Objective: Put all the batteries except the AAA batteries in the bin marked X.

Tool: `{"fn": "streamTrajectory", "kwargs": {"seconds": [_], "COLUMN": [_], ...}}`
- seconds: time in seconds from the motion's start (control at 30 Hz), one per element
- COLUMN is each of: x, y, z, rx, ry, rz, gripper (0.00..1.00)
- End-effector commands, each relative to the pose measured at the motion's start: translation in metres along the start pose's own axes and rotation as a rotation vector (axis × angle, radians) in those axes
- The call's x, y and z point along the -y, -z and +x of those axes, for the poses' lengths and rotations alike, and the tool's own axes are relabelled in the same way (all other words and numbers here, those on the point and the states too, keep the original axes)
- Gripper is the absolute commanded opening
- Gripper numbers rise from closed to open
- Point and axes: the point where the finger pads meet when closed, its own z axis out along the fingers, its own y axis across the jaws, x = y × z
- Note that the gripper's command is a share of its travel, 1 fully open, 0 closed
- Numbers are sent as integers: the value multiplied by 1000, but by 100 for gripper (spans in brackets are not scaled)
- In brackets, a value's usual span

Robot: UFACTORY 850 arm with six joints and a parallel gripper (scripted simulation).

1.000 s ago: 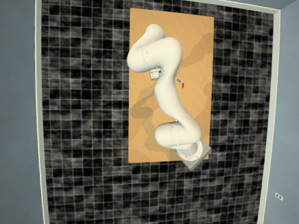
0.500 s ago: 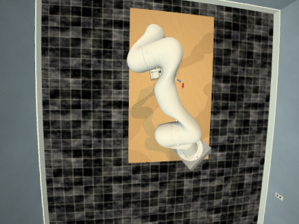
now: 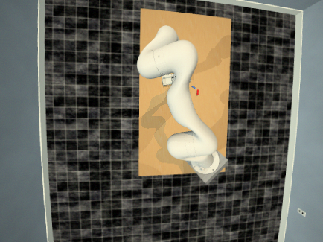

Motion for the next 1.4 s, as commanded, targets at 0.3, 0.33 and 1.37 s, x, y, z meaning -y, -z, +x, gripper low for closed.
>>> {"fn": "streamTrajectory", "kwargs": {"seconds": [0.3, 0.33, 1.37], "x": [0, 0, 55], "y": [16, 17, 41], "z": [1, 1, 3], "rx": [-1, -1, -1], "ry": [0, 0, 0], "rz": [0, 0, 0], "gripper": [7, 7, 7]}}
